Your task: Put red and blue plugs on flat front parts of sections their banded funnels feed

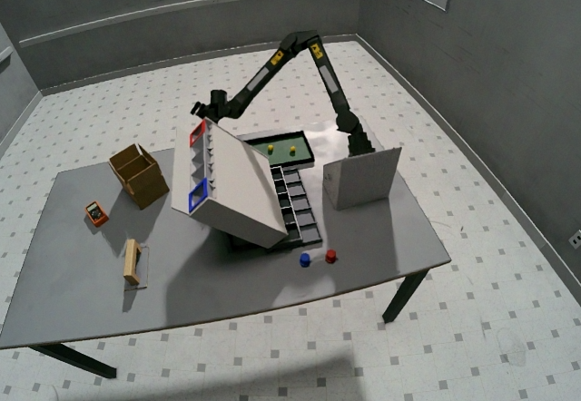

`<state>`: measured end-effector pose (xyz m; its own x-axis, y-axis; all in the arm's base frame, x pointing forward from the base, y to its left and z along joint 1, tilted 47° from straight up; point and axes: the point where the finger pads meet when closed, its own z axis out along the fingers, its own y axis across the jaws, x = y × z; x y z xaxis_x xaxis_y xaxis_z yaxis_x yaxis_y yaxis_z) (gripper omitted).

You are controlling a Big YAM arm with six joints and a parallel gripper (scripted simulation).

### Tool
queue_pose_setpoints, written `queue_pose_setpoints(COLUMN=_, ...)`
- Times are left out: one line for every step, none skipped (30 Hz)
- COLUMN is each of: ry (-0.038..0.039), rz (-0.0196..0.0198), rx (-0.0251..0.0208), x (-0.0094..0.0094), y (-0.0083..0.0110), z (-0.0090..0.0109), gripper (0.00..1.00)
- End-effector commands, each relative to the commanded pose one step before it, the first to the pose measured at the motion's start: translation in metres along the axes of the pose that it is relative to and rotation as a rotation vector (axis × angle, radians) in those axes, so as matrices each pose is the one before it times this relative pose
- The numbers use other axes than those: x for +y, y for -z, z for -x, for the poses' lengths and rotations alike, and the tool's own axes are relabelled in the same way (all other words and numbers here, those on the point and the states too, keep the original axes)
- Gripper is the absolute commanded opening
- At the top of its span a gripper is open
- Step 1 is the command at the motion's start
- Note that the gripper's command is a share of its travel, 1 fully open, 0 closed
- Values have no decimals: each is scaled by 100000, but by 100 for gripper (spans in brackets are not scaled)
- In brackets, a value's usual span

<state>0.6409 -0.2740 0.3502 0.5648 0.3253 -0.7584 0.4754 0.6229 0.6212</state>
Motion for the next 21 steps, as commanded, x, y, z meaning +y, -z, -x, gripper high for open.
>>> queue_pose_setpoints(ry=-508, rz=3003, rx=-88, x=3038, y=1202, z=1087, gripper=100)
queue_pose_setpoints(ry=165, rz=-153, rx=242, x=173, y=243, z=19, gripper=100)
queue_pose_setpoints(ry=183, rz=-166, rx=265, x=211, y=282, z=33, gripper=100)
queue_pose_setpoints(ry=-144, rz=122, rx=-202, x=505, y=171, z=286, gripper=100)
queue_pose_setpoints(ry=-445, rz=371, rx=-611, x=767, y=83, z=519, gripper=100)
queue_pose_setpoints(ry=-377, rz=300, rx=-501, x=766, y=141, z=488, gripper=100)
queue_pose_setpoints(ry=-107, rz=65, rx=-120, x=615, y=277, z=320, gripper=100)
queue_pose_setpoints(ry=-178, rz=115, rx=-207, x=703, y=277, z=387, gripper=100)
queue_pose_setpoints(ry=0, rz=0, rx=0, x=0, y=0, z=0, gripper=100)
queue_pose_setpoints(ry=0, rz=0, rx=0, x=0, y=0, z=0, gripper=100)
queue_pose_setpoints(ry=-347, rz=237, rx=-415, x=853, y=241, z=515, gripper=100)
queue_pose_setpoints(ry=-565, rz=386, rx=-673, x=1028, y=189, z=672, gripper=100)
queue_pose_setpoints(ry=-257, rz=136, rx=-261, x=843, y=316, z=472, gripper=100)
queue_pose_setpoints(ry=-61, rz=-15, rx=-9, x=732, y=396, z=350, gripper=100)
queue_pose_setpoints(ry=-62, rz=-17, rx=-7, x=747, y=405, z=358, gripper=100)
queue_pose_setpoints(ry=-63, rz=-18, rx=-5, x=756, y=411, z=362, gripper=100)
queue_pose_setpoints(ry=-63, rz=-20, rx=-3, x=758, y=414, z=363, gripper=100)
queue_pose_setpoints(ry=-62, rz=-21, rx=-1, x=754, y=412, z=360, gripper=100)
queue_pose_setpoints(ry=-61, rz=-23, rx=1, x=742, y=407, z=355, gripper=100)
queue_pose_setpoints(ry=-59, rz=-24, rx=3, x=725, y=399, z=347, gripper=100)
queue_pose_setpoints(ry=-56, rz=-24, rx=5, x=701, y=387, z=335, gripper=100)
